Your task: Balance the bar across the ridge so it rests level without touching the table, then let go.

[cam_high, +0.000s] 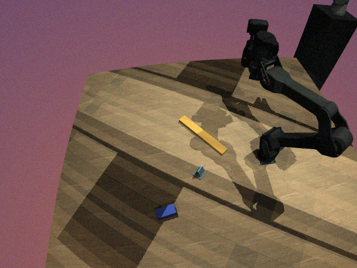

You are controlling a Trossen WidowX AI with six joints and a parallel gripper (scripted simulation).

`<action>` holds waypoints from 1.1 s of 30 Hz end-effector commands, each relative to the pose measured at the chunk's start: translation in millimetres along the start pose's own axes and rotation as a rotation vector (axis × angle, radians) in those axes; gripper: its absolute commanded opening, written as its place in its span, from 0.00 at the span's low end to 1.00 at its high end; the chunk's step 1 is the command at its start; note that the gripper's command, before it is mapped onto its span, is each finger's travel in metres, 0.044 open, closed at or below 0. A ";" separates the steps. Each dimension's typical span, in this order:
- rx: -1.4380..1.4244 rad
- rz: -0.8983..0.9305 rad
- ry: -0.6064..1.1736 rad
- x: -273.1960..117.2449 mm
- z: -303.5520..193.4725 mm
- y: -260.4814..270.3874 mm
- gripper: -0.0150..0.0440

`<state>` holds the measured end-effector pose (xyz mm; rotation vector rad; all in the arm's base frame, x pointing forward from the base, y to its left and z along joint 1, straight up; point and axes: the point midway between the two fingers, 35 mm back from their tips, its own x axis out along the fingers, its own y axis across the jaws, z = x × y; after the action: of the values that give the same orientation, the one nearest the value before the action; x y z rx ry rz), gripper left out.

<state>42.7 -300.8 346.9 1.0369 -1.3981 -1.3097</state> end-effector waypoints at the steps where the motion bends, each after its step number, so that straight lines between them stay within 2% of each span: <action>1: -0.159 -0.090 0.121 -0.1 -31.0 -18.8 0.79; 15: -0.737 -0.357 0.608 -41.5 -121.0 -101.4 0.79; 24: -1.086 -0.471 0.964 -94.2 -152.8 -150.1 0.79; 33: -1.403 -0.554 1.345 -156.9 -160.8 -187.6 0.79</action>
<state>225.4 -215.3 157.8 0.8956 0.6800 -1.1696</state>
